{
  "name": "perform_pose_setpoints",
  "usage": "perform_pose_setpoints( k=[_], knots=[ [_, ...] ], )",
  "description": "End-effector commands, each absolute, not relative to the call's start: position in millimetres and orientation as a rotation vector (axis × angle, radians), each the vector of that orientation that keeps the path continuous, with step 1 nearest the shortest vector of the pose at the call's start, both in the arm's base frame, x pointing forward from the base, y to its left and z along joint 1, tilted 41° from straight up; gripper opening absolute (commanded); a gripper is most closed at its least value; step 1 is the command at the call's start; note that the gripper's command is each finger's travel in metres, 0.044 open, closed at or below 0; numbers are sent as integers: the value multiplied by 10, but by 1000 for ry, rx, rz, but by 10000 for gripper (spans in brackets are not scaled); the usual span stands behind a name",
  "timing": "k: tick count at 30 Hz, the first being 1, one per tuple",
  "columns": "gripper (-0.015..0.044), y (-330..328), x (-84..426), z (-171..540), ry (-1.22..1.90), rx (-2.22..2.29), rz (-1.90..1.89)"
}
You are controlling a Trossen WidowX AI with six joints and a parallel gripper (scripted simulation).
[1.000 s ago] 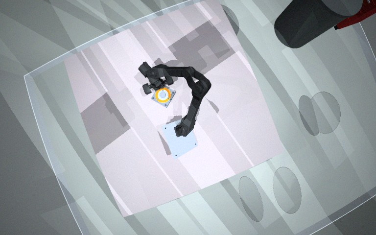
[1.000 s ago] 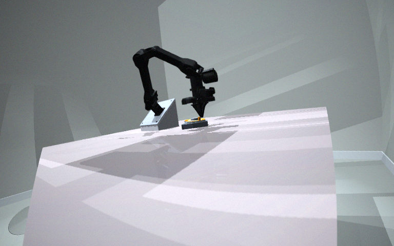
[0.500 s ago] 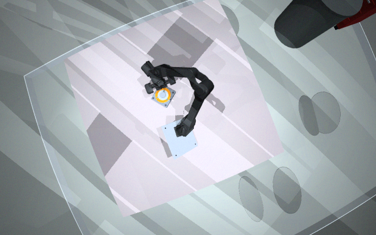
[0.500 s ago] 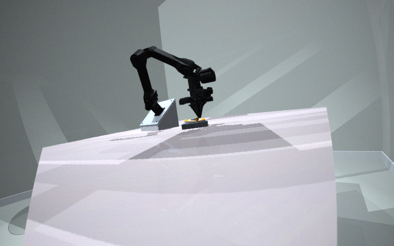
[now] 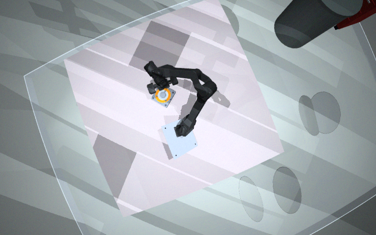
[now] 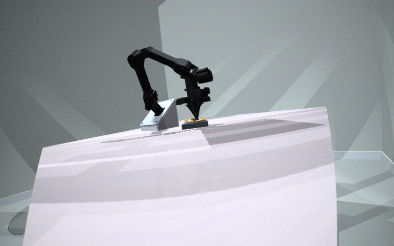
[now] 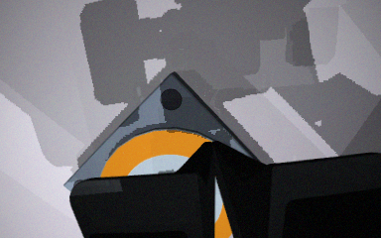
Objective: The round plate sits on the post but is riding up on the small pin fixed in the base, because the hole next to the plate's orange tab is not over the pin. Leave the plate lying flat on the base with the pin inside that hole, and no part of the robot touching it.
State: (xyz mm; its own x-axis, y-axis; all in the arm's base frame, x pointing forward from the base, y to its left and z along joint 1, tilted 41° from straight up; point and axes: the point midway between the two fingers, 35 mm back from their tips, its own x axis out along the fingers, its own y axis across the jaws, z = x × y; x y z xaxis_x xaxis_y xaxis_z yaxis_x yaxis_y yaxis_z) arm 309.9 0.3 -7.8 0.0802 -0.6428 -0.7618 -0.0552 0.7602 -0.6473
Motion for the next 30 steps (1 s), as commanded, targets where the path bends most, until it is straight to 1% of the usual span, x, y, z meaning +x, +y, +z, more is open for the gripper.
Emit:
perform_pose_setpoints(
  k=[1, 30],
  knots=[
    [0, -66, 3046, -75, 1456, -613, -492],
    [0, -176, 2831, 18, 1457, -614, -492]
  ],
)
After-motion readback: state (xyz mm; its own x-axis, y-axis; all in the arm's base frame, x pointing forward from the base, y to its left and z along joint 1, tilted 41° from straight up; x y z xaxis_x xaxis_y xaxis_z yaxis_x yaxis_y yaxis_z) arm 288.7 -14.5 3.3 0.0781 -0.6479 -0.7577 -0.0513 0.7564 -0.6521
